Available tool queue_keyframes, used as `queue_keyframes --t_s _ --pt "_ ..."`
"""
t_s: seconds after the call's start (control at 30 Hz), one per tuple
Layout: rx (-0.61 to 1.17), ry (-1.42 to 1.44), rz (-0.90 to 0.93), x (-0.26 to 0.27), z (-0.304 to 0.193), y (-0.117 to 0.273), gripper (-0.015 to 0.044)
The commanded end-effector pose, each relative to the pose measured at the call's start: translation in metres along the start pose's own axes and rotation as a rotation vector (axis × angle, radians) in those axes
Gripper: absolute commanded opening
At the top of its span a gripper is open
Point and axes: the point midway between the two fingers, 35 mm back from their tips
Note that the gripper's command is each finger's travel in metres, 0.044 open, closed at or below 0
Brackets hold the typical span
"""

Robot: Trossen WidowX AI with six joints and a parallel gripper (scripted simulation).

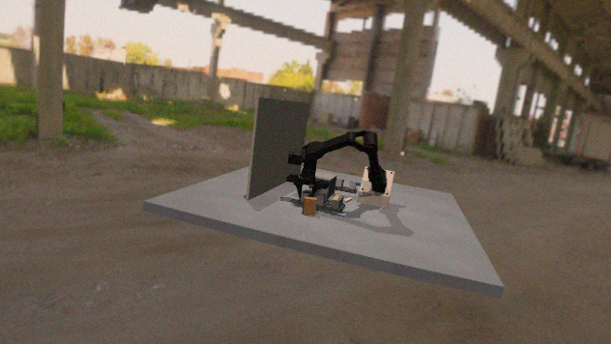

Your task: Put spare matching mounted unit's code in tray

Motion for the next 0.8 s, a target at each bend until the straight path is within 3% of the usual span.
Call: queue_keyframes --t_s 0.0,0.23,0.4,0.77 --pt "0.0 0.0 0.0 0.0 0.0 0.0 0.0169" --pt "0.0 0.0 0.0 0.0 0.0 0.0 0.0122" --pt "0.0 0.0 0.0 0.0 0.0 0.0 0.0" --pt "0.004 0.0 0.0 -0.002 -0.001 0.015 0.0"
Point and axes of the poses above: the point midway between the two fingers, 35 mm back from their tips, its own y axis back along the fingers, its own x axis across the jaws, z = x × y
